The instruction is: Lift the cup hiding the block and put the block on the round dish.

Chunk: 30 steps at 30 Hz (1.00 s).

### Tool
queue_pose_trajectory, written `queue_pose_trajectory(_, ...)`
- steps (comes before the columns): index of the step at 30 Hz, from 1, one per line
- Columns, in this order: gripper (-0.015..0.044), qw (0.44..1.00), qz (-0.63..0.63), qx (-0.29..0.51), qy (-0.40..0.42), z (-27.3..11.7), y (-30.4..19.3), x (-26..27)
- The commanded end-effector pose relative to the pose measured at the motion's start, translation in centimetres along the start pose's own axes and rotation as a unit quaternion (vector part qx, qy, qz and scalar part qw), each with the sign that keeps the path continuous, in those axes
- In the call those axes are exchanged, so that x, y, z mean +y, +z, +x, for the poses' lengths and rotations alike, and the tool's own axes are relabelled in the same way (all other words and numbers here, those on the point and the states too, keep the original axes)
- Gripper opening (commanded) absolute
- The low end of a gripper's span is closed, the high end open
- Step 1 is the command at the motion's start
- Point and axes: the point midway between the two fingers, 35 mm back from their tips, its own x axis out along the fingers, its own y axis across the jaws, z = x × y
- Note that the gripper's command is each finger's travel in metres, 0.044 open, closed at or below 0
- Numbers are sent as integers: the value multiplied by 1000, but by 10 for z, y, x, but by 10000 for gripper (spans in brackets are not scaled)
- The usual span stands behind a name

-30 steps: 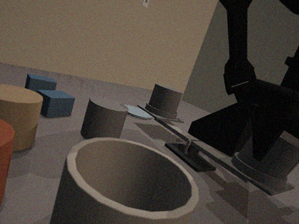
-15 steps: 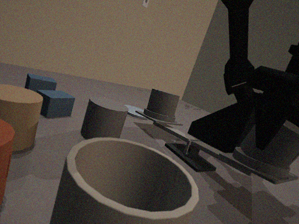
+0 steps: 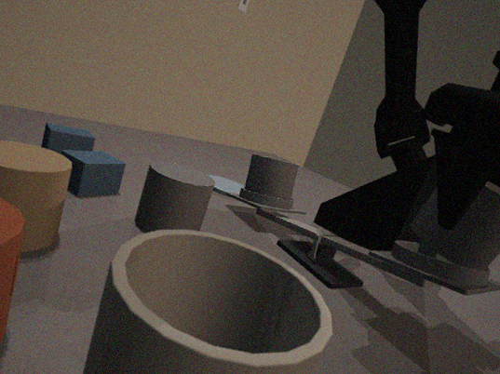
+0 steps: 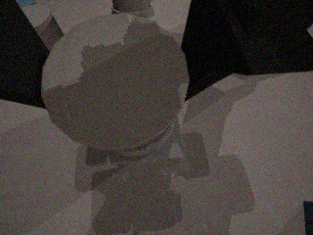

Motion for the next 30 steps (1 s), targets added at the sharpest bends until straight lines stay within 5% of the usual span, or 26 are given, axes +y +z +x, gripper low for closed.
queue_pose_trajectory(1, 0, 1000, 4, -12, -6, -12, 6, 0)
queue_pose_trajectory(30, 0, 1000, 4, -11, -5, -50, 3, 4)
